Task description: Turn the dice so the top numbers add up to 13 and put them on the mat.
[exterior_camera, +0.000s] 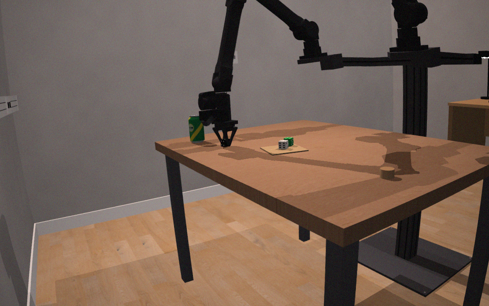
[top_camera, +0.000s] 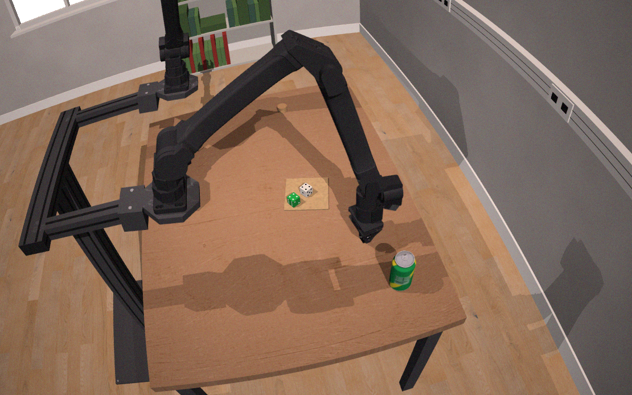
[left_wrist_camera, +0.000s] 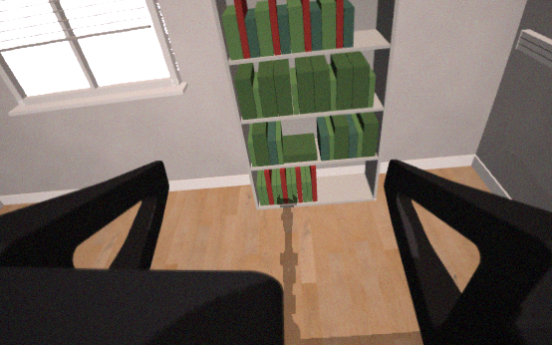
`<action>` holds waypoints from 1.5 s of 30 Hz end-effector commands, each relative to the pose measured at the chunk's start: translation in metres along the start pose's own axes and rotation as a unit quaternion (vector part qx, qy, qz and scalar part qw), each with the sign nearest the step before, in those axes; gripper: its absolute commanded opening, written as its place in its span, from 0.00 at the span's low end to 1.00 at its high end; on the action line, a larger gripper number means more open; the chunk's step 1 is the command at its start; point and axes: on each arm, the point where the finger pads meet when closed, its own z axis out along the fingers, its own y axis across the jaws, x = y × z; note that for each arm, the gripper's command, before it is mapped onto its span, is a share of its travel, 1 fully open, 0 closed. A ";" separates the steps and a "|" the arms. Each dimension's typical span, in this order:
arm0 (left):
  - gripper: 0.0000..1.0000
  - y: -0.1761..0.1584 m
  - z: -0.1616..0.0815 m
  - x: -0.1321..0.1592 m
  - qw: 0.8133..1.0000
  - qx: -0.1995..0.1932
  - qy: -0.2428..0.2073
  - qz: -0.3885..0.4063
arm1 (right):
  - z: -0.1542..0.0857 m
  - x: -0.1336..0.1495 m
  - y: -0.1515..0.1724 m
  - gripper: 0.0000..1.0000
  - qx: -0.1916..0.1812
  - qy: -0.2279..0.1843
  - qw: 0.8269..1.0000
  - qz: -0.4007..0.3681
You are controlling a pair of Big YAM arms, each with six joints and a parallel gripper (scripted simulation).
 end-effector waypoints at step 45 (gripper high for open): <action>1.00 0.002 0.002 -0.038 0.999 -0.001 -0.034 0.007 | 0.008 -0.007 -0.005 0.26 0.001 -0.008 1.000 -0.001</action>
